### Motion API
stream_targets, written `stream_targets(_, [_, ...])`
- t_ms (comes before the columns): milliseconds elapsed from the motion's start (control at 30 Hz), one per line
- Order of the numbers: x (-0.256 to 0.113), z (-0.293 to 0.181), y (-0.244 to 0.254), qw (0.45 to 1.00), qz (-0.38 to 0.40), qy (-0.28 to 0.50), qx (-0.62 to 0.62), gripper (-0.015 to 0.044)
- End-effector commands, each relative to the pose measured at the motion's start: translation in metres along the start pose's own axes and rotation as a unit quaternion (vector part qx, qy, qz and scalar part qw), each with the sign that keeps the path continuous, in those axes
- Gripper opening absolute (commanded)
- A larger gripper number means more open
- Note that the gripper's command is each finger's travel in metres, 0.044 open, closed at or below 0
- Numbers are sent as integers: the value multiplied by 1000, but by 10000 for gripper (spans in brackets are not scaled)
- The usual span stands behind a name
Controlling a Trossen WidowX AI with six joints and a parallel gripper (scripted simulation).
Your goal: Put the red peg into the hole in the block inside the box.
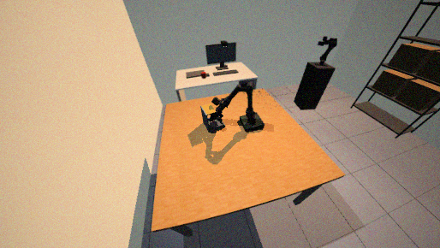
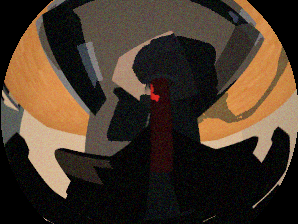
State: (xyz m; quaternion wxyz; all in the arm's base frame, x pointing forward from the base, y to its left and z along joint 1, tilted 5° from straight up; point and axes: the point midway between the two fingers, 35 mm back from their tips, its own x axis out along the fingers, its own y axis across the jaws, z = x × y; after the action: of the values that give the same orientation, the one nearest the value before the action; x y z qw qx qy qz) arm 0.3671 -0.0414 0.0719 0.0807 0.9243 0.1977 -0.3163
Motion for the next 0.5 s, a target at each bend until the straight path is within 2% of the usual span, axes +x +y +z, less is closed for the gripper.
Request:
stream_targets(0, [3, 7, -1, 1000, -2, -9, 8, 0])
stream_targets(67, [3, 7, -1, 1000, -2, -9, 8, 0])
stream_targets(333, [0, 0, 0, 1000, 0, -1, 0, 210])
stream_targets(467, [-1, 2, 0, 1000, 0, -1, 1, 220])
